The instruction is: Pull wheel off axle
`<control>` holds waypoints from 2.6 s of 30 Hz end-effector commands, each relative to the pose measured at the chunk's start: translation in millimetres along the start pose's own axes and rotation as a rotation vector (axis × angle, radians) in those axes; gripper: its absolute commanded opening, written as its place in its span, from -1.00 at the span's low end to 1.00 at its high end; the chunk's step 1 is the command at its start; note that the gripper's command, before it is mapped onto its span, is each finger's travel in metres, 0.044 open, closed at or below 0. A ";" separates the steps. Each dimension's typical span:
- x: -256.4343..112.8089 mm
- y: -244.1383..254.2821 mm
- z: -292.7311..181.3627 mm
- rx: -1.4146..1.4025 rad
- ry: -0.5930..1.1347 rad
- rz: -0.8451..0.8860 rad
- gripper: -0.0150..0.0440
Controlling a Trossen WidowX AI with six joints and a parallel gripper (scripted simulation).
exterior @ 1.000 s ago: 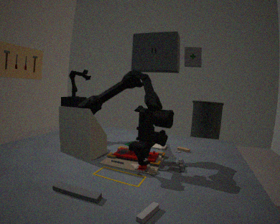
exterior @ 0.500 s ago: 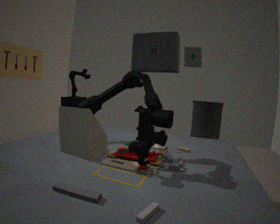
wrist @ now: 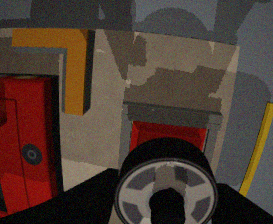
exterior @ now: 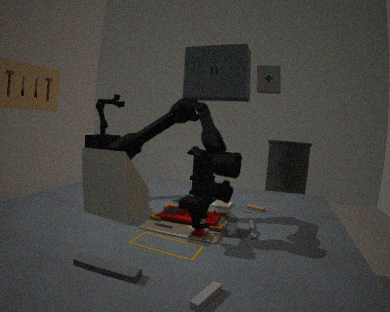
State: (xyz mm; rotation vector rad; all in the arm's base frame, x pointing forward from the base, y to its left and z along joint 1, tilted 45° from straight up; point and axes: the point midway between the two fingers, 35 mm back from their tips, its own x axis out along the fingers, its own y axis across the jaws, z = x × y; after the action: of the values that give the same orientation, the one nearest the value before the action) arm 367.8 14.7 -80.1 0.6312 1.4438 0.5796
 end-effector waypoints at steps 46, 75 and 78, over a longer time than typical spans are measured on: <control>-18.1 -0.7 1.5 0.001 -0.005 -0.001 -0.49; -27.7 -0.9 1.3 0.004 -0.006 0.000 -0.49; -28.7 -0.9 1.3 0.004 -0.006 0.000 -0.49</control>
State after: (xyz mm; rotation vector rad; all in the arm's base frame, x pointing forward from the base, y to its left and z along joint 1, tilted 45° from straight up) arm 366.3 -5.0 -61.7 0.6436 1.4436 0.5720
